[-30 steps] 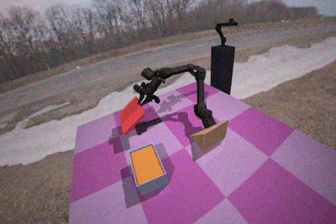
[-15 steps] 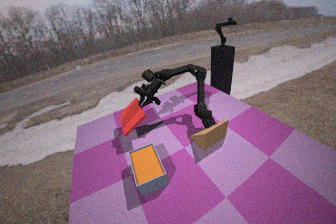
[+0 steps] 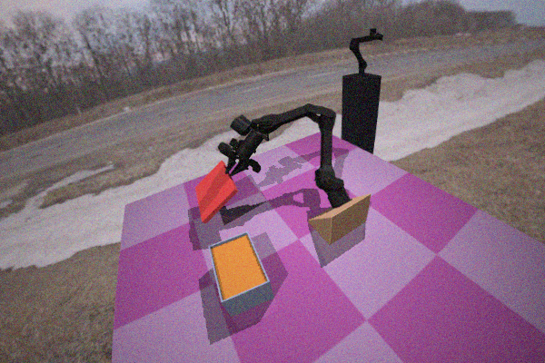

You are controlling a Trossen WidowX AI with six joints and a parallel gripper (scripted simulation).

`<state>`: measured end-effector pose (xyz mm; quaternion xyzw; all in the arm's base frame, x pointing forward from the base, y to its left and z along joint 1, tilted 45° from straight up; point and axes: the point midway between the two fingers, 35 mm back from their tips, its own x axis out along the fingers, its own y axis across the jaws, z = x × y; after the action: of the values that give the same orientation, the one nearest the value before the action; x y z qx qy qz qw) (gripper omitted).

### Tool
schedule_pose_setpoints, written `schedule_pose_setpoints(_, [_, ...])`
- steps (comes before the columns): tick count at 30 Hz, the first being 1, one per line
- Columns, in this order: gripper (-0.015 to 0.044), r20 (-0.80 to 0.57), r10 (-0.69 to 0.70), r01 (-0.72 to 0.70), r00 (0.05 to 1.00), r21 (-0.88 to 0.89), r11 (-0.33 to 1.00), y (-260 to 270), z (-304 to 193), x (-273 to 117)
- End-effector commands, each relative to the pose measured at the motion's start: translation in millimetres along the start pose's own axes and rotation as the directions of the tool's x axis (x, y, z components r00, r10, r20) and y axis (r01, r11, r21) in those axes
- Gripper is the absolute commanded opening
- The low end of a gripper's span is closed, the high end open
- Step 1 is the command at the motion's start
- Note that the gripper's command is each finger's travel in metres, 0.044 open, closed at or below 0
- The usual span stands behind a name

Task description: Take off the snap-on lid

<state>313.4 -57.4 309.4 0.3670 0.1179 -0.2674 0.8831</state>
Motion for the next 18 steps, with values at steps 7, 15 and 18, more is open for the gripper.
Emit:
schedule_pose_setpoints(7, [0.0, -0.002, 0.02, -0.02, 1.0, -0.001, 1.0, -3, 0, 2])
schedule_pose_setpoints(15, [0.0, -0.001, 0.021, -0.021, 1.0, -0.001, 1.0, -7, 0, 7])
schedule_pose_setpoints(18, [0.0, -0.001, 0.021, -0.021, 1.0, -0.001, 1.0, -9, 0, 8])
